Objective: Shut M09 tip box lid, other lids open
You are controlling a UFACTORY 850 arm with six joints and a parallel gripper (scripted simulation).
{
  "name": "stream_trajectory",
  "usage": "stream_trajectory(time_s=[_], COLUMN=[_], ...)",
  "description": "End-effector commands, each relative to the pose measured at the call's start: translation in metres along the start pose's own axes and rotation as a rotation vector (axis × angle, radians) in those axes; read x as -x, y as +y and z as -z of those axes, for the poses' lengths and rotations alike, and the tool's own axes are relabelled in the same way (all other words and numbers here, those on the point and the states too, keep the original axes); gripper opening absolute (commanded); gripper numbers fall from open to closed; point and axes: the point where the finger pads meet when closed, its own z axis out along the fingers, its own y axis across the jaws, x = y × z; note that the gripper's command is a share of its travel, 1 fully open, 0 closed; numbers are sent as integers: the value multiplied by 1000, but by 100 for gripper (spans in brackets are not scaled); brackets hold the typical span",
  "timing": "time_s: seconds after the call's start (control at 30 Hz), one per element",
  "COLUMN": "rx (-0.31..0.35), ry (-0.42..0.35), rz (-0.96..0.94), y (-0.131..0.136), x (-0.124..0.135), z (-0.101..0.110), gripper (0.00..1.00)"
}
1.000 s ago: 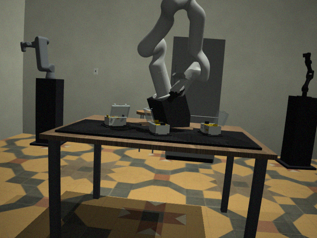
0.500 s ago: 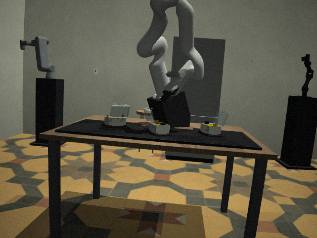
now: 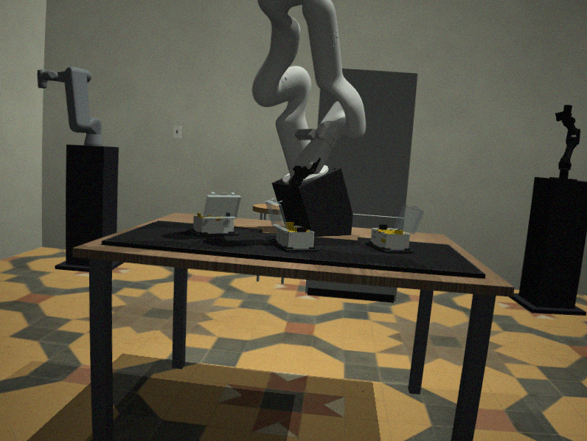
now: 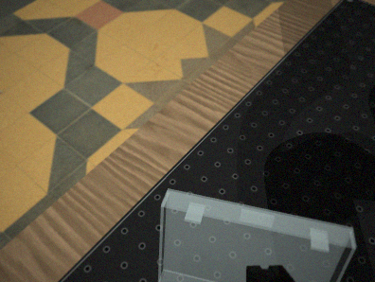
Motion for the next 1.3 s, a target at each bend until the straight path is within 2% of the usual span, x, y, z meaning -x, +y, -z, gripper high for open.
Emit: stream_trajectory(time_s=[0.0,0.3,0.37,0.57,0.77,1.27], rx=[25,70,70,100,101,101], ry=[-168,-444,-444,-629,-638,-638], rz=[-59,-165,-165,-236,-240,-240], y=[4,13,13,19,25,25], x=[-20,-56,-56,-79,-102,-102], z=[-16,-42,-42,-60,-77,-77], gripper=[0,0,0,0,0,0])
